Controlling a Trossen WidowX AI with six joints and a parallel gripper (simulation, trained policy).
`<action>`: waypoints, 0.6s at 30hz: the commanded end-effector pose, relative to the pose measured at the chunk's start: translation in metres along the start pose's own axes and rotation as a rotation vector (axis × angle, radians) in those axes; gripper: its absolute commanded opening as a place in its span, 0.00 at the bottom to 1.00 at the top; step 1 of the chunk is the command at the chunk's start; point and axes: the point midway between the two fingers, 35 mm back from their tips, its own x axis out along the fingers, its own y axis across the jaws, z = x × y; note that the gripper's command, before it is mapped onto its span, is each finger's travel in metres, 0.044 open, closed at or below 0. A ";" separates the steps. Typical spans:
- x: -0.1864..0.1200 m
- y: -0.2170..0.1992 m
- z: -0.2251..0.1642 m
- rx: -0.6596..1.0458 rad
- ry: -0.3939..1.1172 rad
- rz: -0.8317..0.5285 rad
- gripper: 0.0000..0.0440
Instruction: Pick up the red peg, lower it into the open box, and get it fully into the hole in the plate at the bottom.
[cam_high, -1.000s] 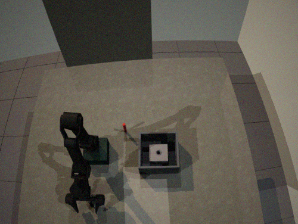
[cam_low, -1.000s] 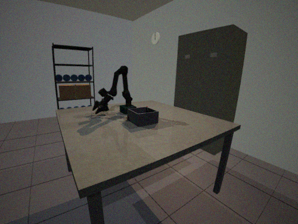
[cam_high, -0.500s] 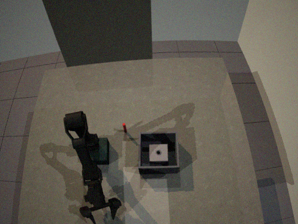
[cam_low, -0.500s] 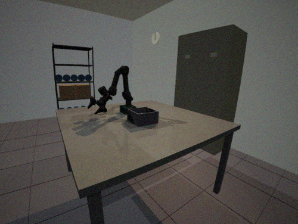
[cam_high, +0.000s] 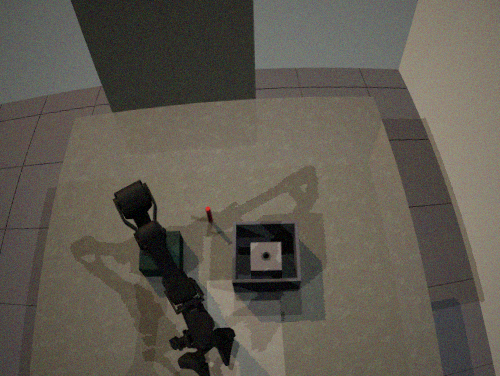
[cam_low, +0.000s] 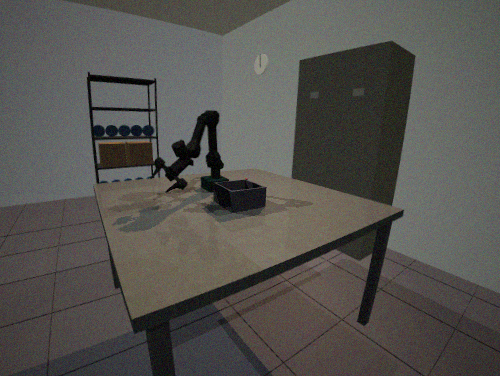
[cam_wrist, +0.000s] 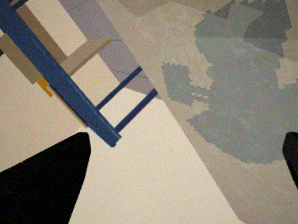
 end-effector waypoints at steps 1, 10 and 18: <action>-0.007 -0.009 -0.037 -0.137 0.047 -0.005 1.00; -0.032 -0.045 -0.106 -0.436 0.128 -0.045 1.00; -0.069 -0.079 -0.158 -0.700 0.207 -0.086 1.00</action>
